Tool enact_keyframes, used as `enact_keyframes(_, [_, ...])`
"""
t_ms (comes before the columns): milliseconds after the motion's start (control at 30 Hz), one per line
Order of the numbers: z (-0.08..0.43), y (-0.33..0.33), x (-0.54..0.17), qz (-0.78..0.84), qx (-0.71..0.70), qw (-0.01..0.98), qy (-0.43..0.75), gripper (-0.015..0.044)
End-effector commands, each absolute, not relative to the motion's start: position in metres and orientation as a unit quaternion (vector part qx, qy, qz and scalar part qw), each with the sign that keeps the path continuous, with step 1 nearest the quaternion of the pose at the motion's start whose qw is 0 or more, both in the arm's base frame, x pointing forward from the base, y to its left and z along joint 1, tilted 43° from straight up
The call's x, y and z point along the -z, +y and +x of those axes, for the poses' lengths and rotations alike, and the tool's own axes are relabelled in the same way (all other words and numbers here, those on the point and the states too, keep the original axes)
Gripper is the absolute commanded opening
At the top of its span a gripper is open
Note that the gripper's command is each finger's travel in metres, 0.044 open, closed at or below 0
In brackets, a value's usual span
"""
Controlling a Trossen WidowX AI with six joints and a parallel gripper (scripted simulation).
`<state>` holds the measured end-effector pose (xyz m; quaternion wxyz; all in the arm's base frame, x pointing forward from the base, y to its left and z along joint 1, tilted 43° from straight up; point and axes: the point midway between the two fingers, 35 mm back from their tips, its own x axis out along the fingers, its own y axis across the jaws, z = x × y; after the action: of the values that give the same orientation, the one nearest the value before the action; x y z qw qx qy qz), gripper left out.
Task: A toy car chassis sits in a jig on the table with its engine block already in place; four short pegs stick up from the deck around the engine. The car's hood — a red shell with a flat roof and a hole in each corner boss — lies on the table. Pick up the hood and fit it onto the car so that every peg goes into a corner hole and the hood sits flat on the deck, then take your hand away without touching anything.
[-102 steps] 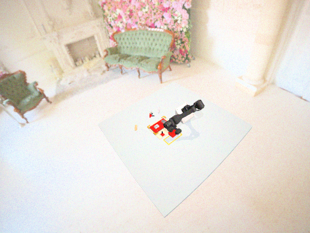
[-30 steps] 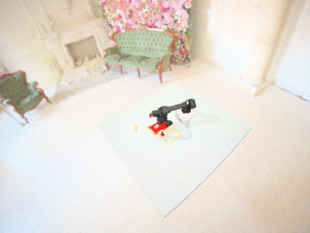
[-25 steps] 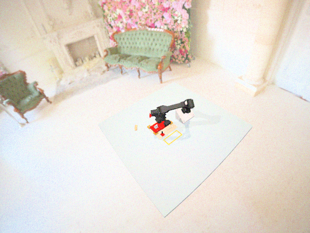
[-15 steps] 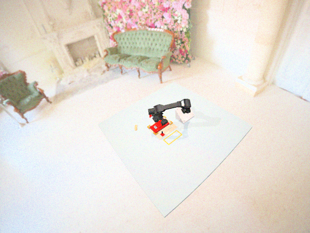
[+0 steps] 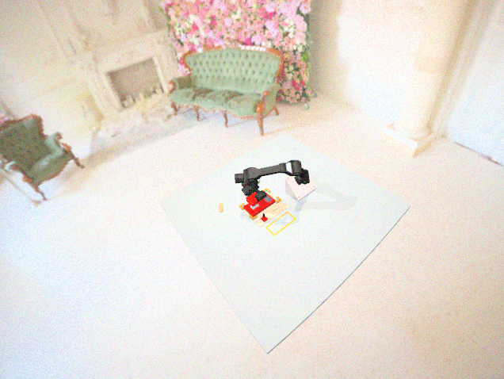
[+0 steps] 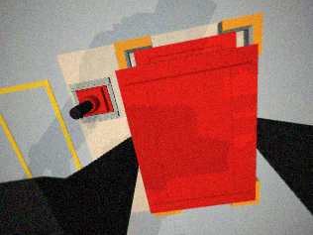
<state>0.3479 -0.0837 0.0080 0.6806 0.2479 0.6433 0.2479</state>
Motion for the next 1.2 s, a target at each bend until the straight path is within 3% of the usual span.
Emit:
enact_keyframes(0, [0.349, -0.092, 0.004, 0.247, -0.249, 0.677, 0.647, 0.0])
enact_keyframes(1167, [0.353, -0.059, 0.043, 0.248, -0.25, 0.677, 0.646, 0.0])
